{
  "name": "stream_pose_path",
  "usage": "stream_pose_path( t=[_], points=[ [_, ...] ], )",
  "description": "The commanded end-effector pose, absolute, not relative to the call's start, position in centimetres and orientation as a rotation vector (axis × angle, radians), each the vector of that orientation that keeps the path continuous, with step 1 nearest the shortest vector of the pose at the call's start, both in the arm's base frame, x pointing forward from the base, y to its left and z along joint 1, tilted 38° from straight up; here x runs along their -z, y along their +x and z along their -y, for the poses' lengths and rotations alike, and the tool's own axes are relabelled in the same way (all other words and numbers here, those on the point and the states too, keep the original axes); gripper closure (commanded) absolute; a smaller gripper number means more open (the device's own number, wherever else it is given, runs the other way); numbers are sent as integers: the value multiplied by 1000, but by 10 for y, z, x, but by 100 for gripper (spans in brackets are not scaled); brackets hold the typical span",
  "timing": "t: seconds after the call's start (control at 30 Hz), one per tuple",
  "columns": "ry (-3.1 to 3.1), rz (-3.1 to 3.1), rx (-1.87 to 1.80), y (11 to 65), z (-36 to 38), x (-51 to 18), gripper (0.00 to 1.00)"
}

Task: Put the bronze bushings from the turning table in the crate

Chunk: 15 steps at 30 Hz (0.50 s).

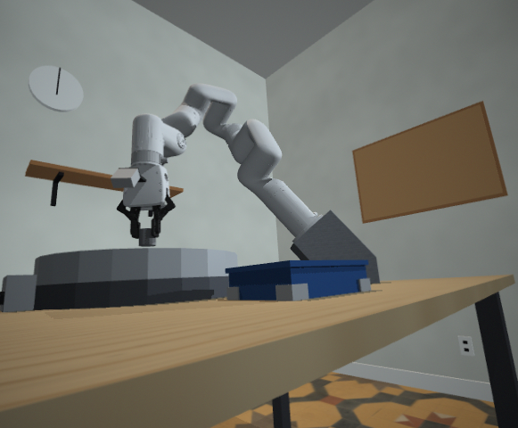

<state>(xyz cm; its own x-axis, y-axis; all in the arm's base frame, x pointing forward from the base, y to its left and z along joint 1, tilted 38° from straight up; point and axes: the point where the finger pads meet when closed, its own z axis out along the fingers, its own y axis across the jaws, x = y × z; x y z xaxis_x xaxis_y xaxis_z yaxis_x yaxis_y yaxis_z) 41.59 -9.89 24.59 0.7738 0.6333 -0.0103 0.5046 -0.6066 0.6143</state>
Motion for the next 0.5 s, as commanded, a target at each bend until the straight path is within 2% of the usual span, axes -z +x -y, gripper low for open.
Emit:
stream_pose_path(
  t=[0.0,0.47],
  points=[
    [2353,-844,-281,417,99,-248,100],
    [2353,-844,-281,427,111,-228,100]
  ],
)
